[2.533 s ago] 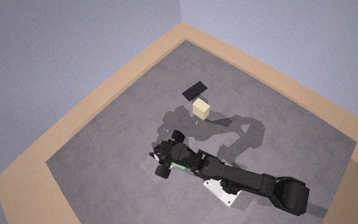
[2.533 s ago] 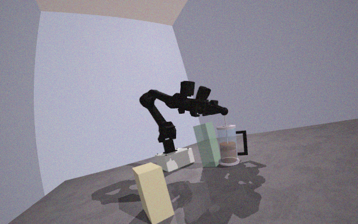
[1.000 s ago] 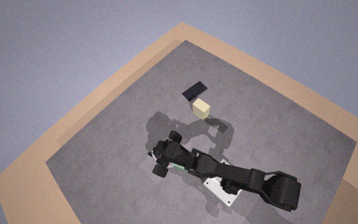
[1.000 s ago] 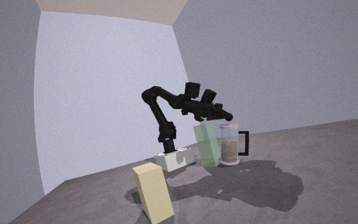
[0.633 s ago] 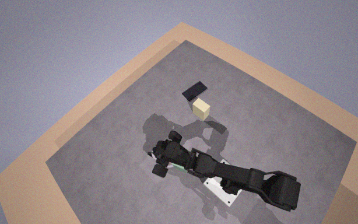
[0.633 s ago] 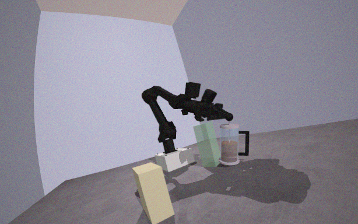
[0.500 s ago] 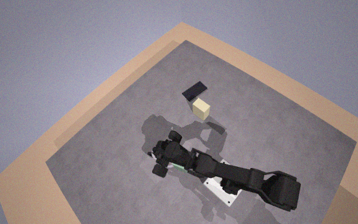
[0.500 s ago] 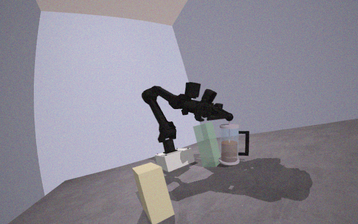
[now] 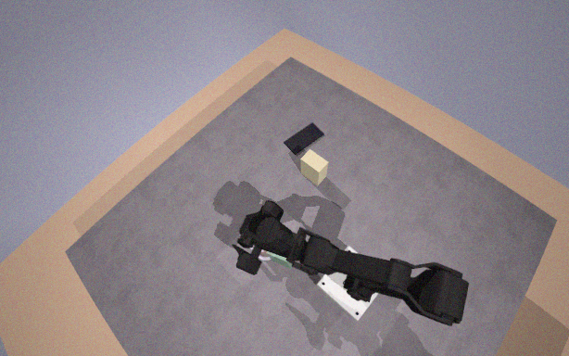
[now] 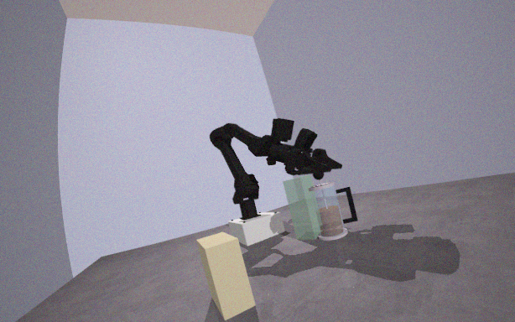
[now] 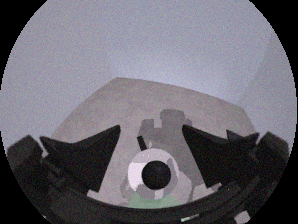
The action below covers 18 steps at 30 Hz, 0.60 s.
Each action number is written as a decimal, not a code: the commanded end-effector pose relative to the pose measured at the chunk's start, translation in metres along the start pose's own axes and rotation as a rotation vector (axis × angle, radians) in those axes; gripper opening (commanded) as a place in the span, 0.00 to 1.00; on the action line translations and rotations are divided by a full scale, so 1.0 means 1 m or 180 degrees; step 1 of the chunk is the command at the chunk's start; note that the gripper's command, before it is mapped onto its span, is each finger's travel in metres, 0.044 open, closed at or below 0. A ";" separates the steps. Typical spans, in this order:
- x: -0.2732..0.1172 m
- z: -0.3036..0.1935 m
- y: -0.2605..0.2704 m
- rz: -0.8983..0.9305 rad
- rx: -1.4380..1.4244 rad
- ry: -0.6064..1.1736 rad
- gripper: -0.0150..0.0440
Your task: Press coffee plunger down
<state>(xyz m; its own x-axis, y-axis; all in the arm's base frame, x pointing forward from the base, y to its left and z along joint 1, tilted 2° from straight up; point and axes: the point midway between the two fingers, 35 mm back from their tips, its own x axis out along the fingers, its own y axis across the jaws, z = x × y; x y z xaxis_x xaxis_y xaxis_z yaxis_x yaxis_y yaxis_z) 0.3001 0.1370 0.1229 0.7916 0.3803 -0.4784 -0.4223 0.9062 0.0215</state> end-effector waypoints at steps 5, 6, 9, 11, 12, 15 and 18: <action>-0.015 0.014 -0.002 -0.0012 -0.0003 0.0020 1.00; -0.021 0.019 -0.002 -0.0013 0.0000 0.0024 1.00; -0.049 0.035 -0.003 -0.0014 0.0012 0.0037 1.00; -0.071 0.044 -0.003 -0.0015 0.0021 0.0047 1.00; -0.078 0.046 -0.003 -0.0015 0.0023 0.0050 1.00; -0.079 0.044 -0.003 -0.0012 0.0023 0.0051 1.00; -0.079 0.044 -0.003 -0.0012 0.0023 0.0051 1.00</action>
<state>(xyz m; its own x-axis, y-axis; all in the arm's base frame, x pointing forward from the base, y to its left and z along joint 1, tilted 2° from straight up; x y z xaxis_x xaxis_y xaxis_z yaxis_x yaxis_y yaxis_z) 0.2603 0.1127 0.1993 0.7909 0.3706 -0.4870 -0.4111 0.9112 0.0257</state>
